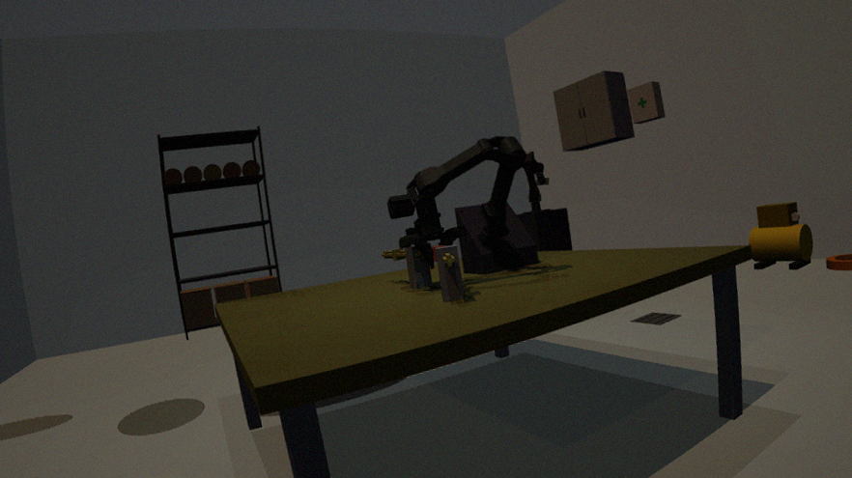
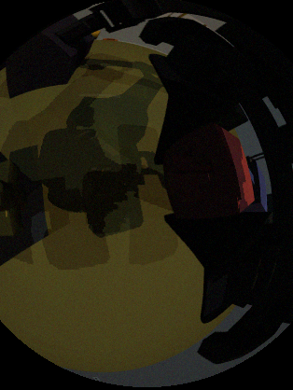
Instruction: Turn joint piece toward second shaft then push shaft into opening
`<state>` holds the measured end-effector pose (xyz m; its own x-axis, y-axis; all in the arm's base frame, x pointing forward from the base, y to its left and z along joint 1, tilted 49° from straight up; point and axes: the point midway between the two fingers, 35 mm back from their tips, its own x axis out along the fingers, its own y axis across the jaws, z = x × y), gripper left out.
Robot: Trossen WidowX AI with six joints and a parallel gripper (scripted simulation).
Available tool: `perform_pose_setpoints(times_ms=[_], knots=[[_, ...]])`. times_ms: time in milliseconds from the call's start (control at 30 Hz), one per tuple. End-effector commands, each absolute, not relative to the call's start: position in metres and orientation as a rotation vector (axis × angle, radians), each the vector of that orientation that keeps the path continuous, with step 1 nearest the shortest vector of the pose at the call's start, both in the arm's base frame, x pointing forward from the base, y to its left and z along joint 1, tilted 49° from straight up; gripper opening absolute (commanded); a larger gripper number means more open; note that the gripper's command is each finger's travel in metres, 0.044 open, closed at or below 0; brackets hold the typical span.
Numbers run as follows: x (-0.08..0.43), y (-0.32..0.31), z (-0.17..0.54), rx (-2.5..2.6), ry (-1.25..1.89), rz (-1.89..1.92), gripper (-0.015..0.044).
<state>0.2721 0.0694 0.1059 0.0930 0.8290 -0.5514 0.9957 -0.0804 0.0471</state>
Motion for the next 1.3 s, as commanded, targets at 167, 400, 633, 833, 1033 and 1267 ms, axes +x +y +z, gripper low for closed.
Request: perform_pose_setpoints(times_ms=[167, 400, 633, 833, 1033, 1267], knots=[[0.2722, 0.0694, 0.1058, 1.967, 1.788, -0.547, 0.0105], [0.2722, 0.0694, 0.1058, 1.967, 1.788, -0.547, 0.0226], [0.2722, 0.0694, 0.1058, 1.967, 1.788, -0.547, 0.0409], [0.2722, 0.0694, 0.1058, 1.967, 1.788, -0.547, 0.044], [0.2722, 0.0694, 0.1058, 1.967, 1.788, -0.547, 0.044], [0.2718, 0.0675, 0.1081, 1.935, 1.765, -0.586, 0.044]])
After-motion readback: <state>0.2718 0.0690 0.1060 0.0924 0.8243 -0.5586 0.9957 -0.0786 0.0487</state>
